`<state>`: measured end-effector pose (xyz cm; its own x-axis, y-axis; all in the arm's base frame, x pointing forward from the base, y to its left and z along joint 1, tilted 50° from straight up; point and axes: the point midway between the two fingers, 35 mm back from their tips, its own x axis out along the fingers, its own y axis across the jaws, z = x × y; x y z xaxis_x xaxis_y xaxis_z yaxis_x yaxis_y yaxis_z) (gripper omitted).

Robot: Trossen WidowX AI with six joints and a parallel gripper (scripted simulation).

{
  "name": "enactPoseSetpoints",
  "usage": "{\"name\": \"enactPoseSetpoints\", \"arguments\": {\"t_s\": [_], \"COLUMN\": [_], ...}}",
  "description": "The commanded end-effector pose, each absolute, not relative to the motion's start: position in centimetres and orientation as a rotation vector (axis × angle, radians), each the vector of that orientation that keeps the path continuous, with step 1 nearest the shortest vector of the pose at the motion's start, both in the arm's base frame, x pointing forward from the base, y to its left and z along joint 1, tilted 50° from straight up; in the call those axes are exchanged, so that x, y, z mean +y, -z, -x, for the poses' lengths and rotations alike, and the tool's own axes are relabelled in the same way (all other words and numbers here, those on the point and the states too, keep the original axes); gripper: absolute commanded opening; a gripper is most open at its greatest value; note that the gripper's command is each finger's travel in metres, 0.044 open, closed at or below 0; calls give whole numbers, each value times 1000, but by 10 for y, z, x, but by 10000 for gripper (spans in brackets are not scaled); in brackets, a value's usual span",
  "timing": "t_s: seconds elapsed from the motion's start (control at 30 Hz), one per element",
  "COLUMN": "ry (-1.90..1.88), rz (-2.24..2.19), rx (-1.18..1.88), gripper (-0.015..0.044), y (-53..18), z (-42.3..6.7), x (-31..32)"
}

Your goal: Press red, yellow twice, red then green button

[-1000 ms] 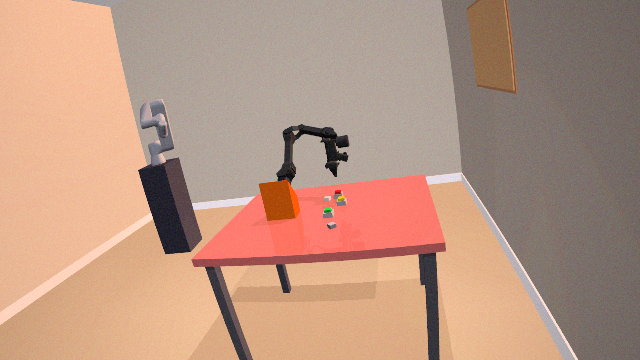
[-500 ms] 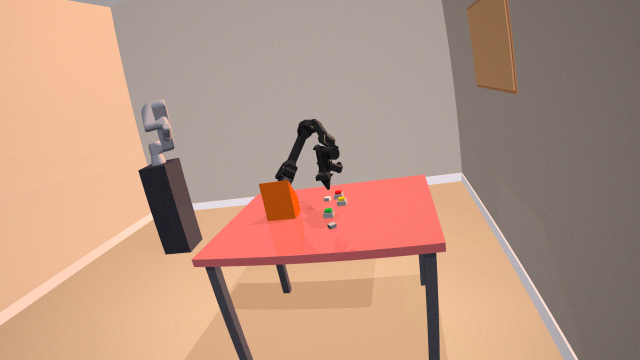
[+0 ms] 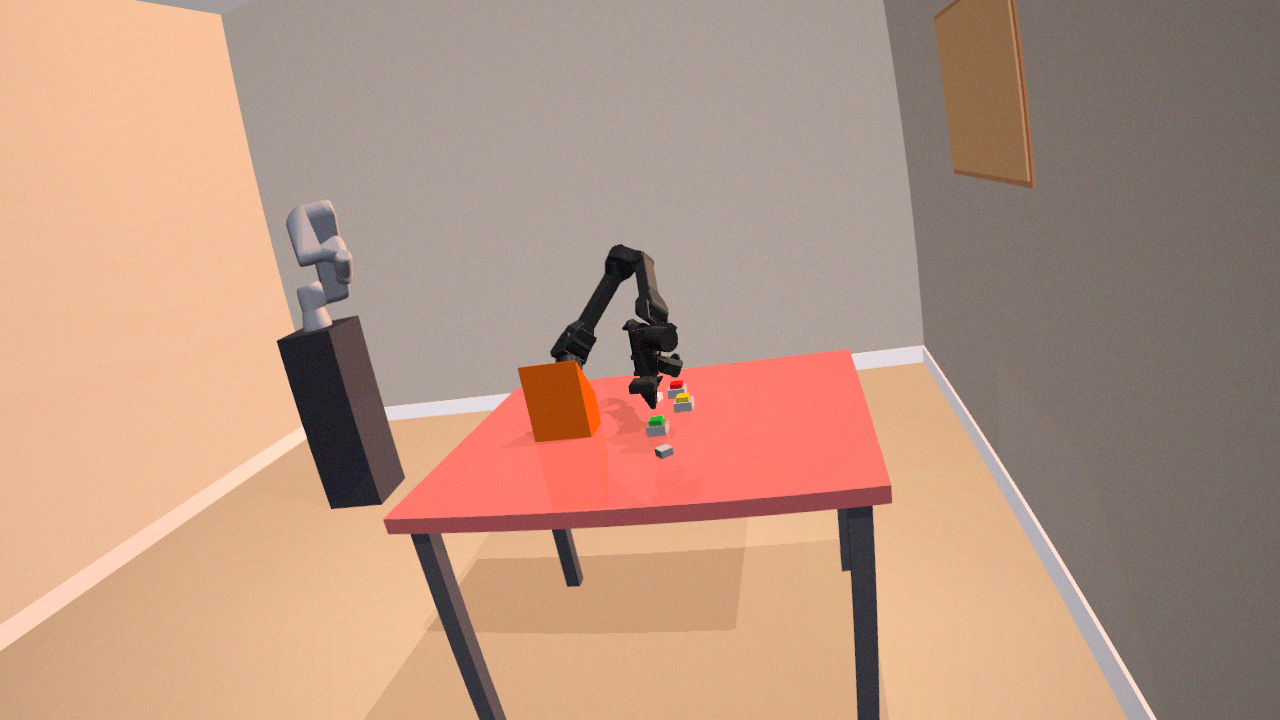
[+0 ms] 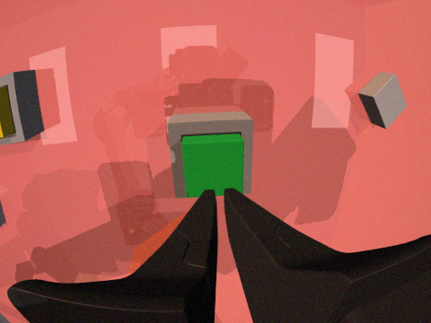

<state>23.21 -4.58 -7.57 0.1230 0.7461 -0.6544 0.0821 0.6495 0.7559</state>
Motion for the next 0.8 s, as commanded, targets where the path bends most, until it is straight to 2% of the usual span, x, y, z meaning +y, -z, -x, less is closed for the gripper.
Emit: {"name": "enactPoseSetpoints", "arguments": {"t_s": [0.0,0.77], "ry": [-555,-557], "rz": [-771,-772], "rx": [1381,1380], "gripper": [20,20], "y": [79,100], "z": [-232,-236], "x": [-43,-18]}}
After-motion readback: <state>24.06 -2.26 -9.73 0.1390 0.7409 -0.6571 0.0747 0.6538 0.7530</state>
